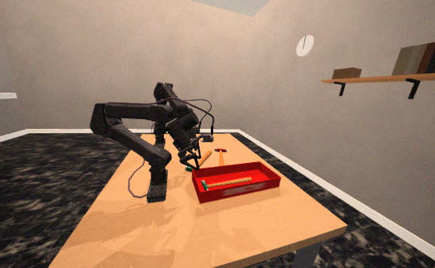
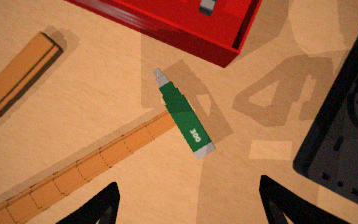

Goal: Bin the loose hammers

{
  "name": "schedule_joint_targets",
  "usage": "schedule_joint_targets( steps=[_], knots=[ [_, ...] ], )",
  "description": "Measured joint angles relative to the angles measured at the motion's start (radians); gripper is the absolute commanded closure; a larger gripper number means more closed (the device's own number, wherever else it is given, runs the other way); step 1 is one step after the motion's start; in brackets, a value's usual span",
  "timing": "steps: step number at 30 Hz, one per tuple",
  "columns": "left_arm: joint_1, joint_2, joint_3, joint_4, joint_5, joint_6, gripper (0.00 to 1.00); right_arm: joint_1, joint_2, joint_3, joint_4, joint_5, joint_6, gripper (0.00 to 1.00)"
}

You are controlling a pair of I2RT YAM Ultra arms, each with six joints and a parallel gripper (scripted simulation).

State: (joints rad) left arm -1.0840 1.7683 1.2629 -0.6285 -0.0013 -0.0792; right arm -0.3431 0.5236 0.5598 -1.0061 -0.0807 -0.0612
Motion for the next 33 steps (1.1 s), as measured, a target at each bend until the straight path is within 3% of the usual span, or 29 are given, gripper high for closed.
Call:
schedule_joint_targets(
  steps=[11, 21, 25, 33],
  knots=[
    [0.0, 0.0, 0.0, -0.005, 0.0, 0.0, 0.0, 0.001, 0.0, 0.001, 0.041, 0.005, 0.005, 0.0],
    [0.043, -0.006, -0.016, -0.001, 0.001, -0.002, 0.0, 0.113, 0.095, 0.164, 0.337, 0.021, 0.027, 0.0],
    [0.145, -0.041, -0.071, -0.001, 0.003, -0.003, 0.0, 0.175, 0.188, 0.227, 0.491, 0.032, 0.039, 0.0],
    [0.468, -0.071, -0.098, -0.002, 0.005, 0.0, 0.0, 0.288, 0.376, 0.373, 0.812, 0.056, 0.058, 0.0]
  ],
)
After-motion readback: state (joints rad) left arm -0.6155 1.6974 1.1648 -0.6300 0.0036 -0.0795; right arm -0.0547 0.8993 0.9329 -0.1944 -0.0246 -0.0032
